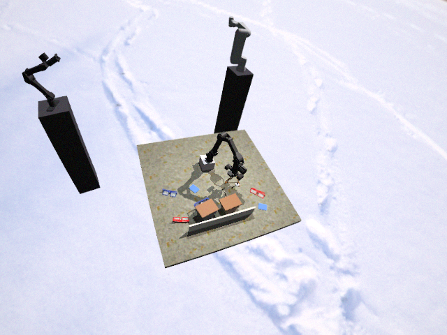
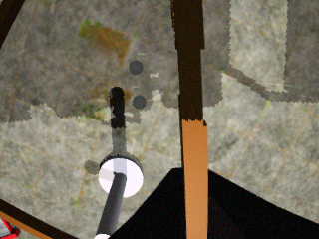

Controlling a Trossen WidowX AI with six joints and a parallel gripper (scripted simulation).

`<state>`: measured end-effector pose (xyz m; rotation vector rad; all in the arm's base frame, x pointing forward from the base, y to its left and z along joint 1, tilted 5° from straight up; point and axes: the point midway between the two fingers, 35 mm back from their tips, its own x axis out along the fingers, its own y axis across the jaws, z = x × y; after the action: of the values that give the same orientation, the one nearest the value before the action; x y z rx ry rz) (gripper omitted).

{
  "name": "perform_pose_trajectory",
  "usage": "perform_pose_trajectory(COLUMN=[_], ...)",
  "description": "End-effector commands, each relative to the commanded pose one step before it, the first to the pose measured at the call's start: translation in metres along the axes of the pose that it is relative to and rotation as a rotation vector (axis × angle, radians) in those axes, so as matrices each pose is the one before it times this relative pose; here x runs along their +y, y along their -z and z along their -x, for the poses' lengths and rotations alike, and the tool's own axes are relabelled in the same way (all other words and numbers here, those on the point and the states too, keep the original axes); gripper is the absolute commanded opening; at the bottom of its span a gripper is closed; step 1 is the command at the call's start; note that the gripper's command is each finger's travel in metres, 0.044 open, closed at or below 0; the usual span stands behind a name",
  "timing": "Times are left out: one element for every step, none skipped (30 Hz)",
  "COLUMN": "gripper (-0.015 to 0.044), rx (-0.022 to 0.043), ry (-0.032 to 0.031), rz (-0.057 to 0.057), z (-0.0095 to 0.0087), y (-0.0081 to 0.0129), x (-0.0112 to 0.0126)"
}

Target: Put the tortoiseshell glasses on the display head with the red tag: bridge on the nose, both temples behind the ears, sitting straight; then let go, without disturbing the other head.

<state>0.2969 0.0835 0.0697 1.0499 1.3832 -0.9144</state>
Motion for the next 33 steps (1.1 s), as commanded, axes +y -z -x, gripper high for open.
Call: perform_pose_trajectory(gripper=[0.0000, 0.0000, 0.0000, 0.0000, 0.0000, 0.0000, 0.0000, 0.0000, 0.0000, 0.0000, 0.0000, 0.0000, 0.0000, 0.0000, 0.0000, 0.0000, 0.0000, 0.0000, 0.0000, 0.0000, 0.0000, 0.0000, 0.0000, 0.0000, 0.0000, 0.0000, 0.0000, 0.0000, 0.0000, 0.0000, 0.0000, 0.0000, 0.0000], rx=[-0.00356, 0.00058, 0.00061, 0.00064, 0.00067, 0.00069, 0.00072, 0.00075, 0.00078, 0.00081, 0.00083, 0.00086, 0.00089, 0.00091, 0.00094, 0.00097, 0.00080, 0.00049, 0.00017, 0.00000, 0.00000, 0.00001, 0.00002, 0.00002, 0.00003, 0.00003, 0.00003, 0.00004, 0.00003, 0.00003, 0.00003, 0.00002, 0.00002], ry=[-0.00379, -0.00017, -0.00016, -0.00015, -0.00014, -0.00013, -0.00012, -0.00011, -0.00009, -0.00008, -0.00007, -0.00005, -0.00003, -0.00002, 0.00000, 0.00002, 0.00003, 0.00003, 0.00001, 0.00000, 0.00000, 0.00000, -0.00001, -0.00001, 0.00000, 0.00000, 0.00001, 0.00002, 0.00004, 0.00005, 0.00007, 0.00008, 0.00007], rz=[-0.0038, 0.0000, 0.0000, 0.0000, 0.0000, 0.0000, 0.0000, 0.0000, 0.0000, 0.0000, 0.0000, 0.0000, 0.0000, 0.0000, 0.0000, 0.0000, 0.0000, 0.0000, 0.0000, 0.0000, 0.0000, 0.0000, 0.0000, 0.0000, 0.0000, 0.0000, 0.0000, 0.0000, 0.0000, 0.0000, 0.0000, 0.0000, 0.0000], z=[0.00145, 0.00003, 0.00002, 0.00002, 0.00002, 0.00001, 0.00001, 0.00001, 0.00000, 0.00000, 0.00000, -0.00001, -0.00001, -0.00001, -0.00002, -0.00002, -0.00002, -0.00001, 0.00000, 0.00000, 0.00000, -0.00112, -0.00205, -0.00303, -0.00410, -0.00464, -0.00523, -0.00582, -0.00620, -0.00635, -0.00638, -0.00633, -0.00497], y=[0.01827, 0.00537, 0.00541, 0.00545, 0.00549, 0.00552, 0.00555, 0.00559, 0.00562, 0.00564, 0.00567, 0.00570, 0.00572, 0.00574, 0.00576, 0.00577, 0.00471, 0.00285, 0.00095, 0.00000, 0.00000, 0.00003, 0.00005, 0.00007, 0.00008, 0.00007, 0.00006, 0.00003, 0.00000, -0.00003, -0.00007, -0.00011, -0.00011], x=[0.00620, 0.00111, 0.00102, 0.00092, 0.00083, 0.00073, 0.00063, 0.00054, 0.00044, 0.00034, 0.00024, 0.00013, 0.00003, -0.00007, -0.00018, -0.00028, -0.00031, -0.00022, -0.00008, 0.00000, 0.00000, 0.00011, 0.00018, 0.00025, 0.00029, 0.00026, 0.00020, 0.00011, 0.00000, -0.00014, -0.00028, -0.00042, -0.00043])
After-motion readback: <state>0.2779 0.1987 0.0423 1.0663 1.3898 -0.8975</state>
